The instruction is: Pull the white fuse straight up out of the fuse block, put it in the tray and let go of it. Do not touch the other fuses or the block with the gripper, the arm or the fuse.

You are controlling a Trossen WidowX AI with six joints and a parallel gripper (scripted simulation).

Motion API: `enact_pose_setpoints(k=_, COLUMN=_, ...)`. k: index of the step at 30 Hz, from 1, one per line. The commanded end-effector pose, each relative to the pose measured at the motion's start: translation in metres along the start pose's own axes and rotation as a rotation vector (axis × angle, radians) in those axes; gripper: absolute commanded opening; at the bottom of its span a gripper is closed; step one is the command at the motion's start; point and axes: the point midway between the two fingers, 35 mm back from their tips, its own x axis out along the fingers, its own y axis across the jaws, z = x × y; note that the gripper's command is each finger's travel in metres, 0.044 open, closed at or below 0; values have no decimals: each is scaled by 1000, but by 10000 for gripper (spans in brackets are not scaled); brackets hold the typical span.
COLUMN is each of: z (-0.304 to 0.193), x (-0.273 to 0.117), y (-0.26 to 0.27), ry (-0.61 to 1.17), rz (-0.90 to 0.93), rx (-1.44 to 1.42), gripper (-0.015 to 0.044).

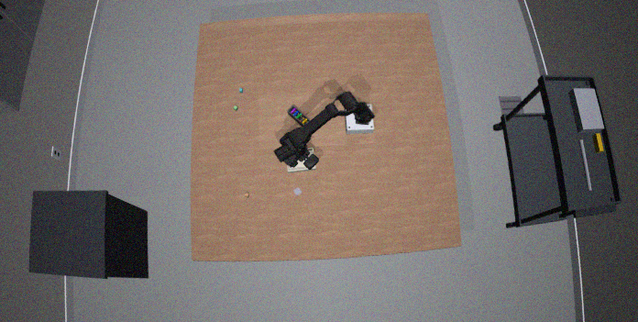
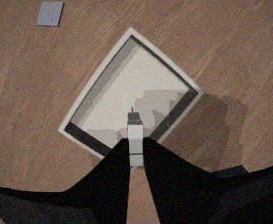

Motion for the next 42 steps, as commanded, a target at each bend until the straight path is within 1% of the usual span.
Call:
enact_pose_setpoints(k=1, z=1, x=6, y=0, ry=1, rz=2, rx=9, gripper=0)
enact_pose_setpoints(k=22, z=0, x=37, y=1, ry=1, rz=2, rx=9, gripper=0)
enact_pose_setpoints(k=34, z=0, x=34, y=0, ry=2, rz=0, rx=2, gripper=315)
enact_pose_setpoints(k=35, z=0, x=31, y=0, ry=2, rz=1, rx=2, gripper=330)
enact_pose_setpoints(k=38, z=0, x=0, y=0, ry=1, rz=2, rx=8, gripper=330)
enact_pose_setpoints(k=42, z=0, x=-3, y=1, ry=1, rz=2, rx=9, gripper=330)
